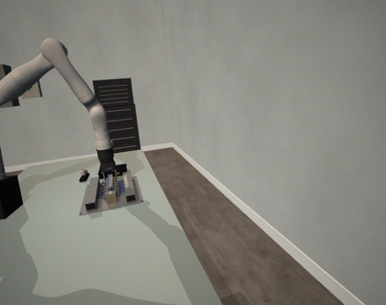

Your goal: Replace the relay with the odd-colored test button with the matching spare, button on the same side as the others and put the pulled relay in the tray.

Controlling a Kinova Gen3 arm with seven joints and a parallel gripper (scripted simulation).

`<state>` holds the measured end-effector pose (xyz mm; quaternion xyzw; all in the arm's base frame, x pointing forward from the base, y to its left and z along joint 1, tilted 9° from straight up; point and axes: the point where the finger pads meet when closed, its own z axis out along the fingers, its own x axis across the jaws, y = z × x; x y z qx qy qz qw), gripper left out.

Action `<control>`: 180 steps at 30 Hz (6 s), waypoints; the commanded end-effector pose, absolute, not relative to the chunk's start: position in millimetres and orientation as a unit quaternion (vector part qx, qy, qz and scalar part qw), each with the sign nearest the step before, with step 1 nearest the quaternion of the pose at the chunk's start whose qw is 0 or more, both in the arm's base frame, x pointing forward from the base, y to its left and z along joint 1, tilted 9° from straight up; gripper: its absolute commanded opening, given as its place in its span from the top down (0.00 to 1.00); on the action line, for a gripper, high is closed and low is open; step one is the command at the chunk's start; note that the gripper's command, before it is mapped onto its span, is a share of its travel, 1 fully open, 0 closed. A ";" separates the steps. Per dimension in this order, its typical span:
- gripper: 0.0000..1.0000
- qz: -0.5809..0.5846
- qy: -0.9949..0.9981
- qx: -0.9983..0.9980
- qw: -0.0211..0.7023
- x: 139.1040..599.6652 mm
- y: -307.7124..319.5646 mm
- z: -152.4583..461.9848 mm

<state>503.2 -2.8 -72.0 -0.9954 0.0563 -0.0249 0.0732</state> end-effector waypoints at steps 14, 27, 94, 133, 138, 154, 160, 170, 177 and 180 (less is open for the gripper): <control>0.00 -0.024 0.057 -0.995 0.074 503.8 -3.7 -67.7; 0.00 -0.023 0.057 -0.995 0.075 503.4 -3.8 -65.2; 0.00 -0.023 0.057 -0.995 0.075 502.0 -5.6 -51.6; 0.00 -0.023 0.057 -0.995 0.075 501.8 -7.0 -43.4; 0.00 -0.023 0.057 -0.995 0.075 501.6 -7.0 -42.9; 0.00 -0.024 0.057 -0.995 0.075 502.2 -8.1 -37.5; 0.00 -0.023 0.057 -0.995 0.075 500.7 -10.5 -20.3; 0.00 -0.024 0.057 -0.995 0.075 499.2 -14.4 6.3; 0.00 -0.021 0.057 -0.995 0.075 498.3 -13.2 1.2; 0.00 -0.022 0.057 -0.995 0.075 499.2 -13.5 1.3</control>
